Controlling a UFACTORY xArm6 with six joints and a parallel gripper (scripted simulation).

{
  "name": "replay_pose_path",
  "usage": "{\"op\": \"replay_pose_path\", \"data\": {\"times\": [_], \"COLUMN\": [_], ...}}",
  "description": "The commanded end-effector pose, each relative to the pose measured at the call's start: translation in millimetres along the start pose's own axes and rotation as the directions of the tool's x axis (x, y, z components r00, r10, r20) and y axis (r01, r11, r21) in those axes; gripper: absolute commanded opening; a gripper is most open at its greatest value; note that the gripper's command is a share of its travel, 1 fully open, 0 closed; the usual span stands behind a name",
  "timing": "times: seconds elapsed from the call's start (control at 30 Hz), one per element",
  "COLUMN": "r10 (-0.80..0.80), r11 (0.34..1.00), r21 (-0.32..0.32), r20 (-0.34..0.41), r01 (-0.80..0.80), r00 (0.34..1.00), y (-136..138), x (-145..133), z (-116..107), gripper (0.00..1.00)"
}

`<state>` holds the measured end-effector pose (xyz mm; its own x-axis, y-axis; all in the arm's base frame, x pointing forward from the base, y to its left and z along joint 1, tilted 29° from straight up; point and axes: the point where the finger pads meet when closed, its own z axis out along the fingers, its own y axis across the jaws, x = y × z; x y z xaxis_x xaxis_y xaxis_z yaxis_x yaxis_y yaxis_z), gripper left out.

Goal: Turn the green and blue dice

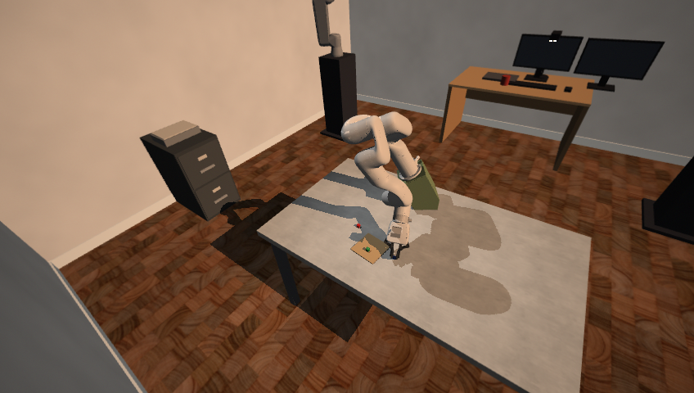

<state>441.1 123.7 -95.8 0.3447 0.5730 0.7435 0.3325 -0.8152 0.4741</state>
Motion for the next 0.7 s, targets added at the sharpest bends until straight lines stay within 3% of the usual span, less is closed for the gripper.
{"op": "replay_pose_path", "data": {"times": [0.0,0.67], "r10": [0.000,0.000], "r11": [1.000,1.000], "r21": [0.000,0.000], "r20": [-0.002,-0.002], "r01": [0.000,0.000], "r00": [1.000,1.000], "y": [-0.1,-0.1], "x": [0.7,-6.8], "z": [0.4,6.7], "gripper": [0.11,0.11]}}
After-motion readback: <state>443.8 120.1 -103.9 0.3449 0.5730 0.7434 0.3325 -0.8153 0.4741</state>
